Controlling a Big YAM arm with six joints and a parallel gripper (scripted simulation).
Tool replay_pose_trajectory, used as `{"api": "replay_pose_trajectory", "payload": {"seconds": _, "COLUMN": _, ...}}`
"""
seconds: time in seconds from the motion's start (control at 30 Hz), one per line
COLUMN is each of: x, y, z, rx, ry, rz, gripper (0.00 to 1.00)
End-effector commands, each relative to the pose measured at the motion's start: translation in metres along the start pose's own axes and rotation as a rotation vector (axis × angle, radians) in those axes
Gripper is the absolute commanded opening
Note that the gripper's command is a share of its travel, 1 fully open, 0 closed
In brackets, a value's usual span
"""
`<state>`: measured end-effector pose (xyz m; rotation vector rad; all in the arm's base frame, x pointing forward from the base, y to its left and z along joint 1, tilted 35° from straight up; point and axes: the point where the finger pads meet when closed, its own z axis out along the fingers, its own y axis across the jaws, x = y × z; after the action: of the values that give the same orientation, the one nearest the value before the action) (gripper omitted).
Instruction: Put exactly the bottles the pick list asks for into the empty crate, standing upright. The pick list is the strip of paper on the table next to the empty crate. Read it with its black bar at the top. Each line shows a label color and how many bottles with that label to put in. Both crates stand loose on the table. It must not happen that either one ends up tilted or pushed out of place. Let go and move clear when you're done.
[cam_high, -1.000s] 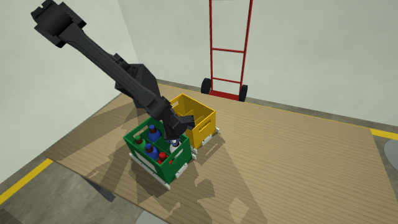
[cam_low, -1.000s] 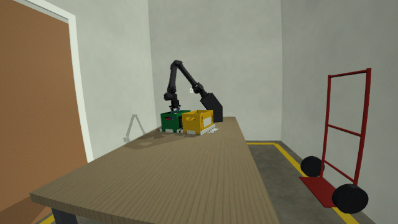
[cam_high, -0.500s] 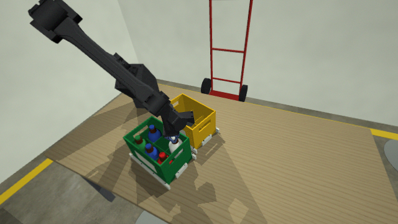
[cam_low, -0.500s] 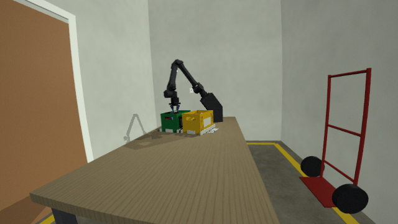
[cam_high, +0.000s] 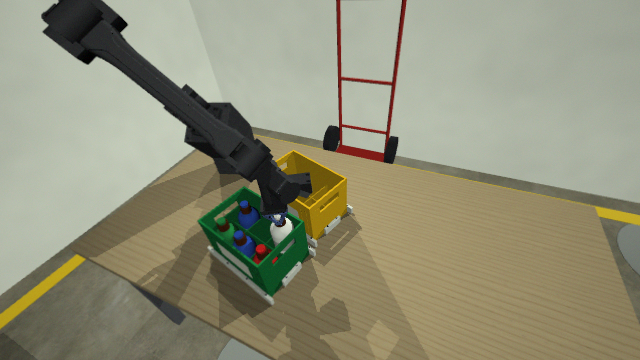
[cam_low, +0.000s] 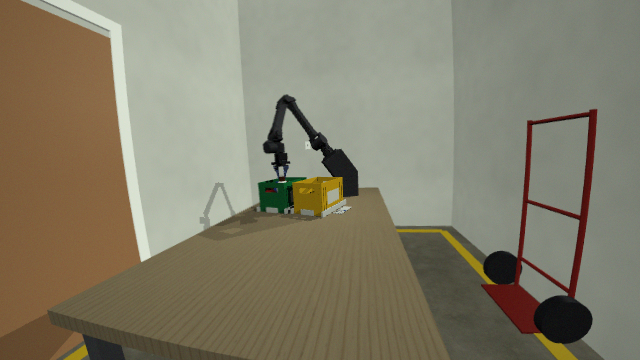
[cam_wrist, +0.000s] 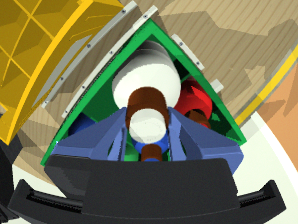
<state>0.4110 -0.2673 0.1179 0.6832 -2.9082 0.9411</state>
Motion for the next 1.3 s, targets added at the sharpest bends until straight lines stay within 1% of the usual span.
{"api": "replay_pose_trajectory", "payload": {"seconds": 0.0, "x": -0.012, "y": -0.020, "z": -0.036, "rx": 0.046, "ry": -0.039, "rz": 0.016, "gripper": 0.00}}
{"api": "replay_pose_trajectory", "payload": {"seconds": 0.13, "x": -0.012, "y": -0.020, "z": -0.040, "rx": 0.046, "ry": -0.039, "rz": 0.016, "gripper": 0.00}}
{"api": "replay_pose_trajectory", "payload": {"seconds": 0.63, "x": -0.012, "y": -0.020, "z": -0.066, "rx": 0.047, "ry": -0.041, "rz": 0.018, "gripper": 0.00}}
{"api": "replay_pose_trajectory", "payload": {"seconds": 0.7, "x": -0.012, "y": -0.020, "z": -0.066, "rx": 0.047, "ry": -0.041, "rz": 0.018, "gripper": 0.00}}
{"api": "replay_pose_trajectory", "payload": {"seconds": 1.2, "x": -0.011, "y": -0.020, "z": -0.092, "rx": 0.047, "ry": -0.043, "rz": 0.019, "gripper": 0.00}}
{"api": "replay_pose_trajectory", "payload": {"seconds": 1.27, "x": -0.011, "y": -0.020, "z": -0.092, "rx": 0.047, "ry": -0.043, "rz": 0.019, "gripper": 0.00}}
